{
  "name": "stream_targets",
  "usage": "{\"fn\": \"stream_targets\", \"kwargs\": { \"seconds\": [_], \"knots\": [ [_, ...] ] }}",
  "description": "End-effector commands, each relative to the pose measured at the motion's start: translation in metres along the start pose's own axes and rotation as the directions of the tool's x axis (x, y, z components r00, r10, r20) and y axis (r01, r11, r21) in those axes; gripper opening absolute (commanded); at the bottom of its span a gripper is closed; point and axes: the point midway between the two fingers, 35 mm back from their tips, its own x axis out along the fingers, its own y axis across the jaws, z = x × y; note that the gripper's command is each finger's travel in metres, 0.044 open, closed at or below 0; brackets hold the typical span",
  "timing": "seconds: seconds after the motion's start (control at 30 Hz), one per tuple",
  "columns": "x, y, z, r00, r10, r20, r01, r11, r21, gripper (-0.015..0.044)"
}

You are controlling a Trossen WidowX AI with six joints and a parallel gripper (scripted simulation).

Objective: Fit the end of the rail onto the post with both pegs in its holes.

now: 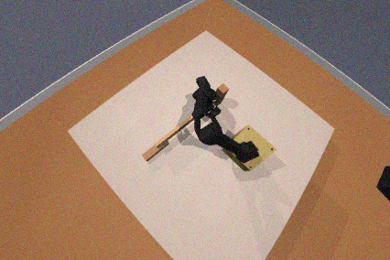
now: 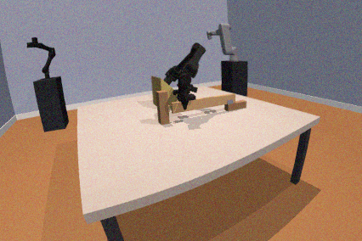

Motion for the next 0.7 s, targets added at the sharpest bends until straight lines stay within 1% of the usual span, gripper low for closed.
{"fn": "stream_targets", "kwargs": {
  "seconds": [0.0,0.67],
  "knots": [
    [-0.0044,-0.0031,-0.0038,1.0,-0.012,-0.005,0.012,1.0,-0.003,0.0],
    [-0.0036,-0.0033,-0.01,1.0,-0.012,-0.005,0.012,1.0,-0.003,0.0]
  ]
}}
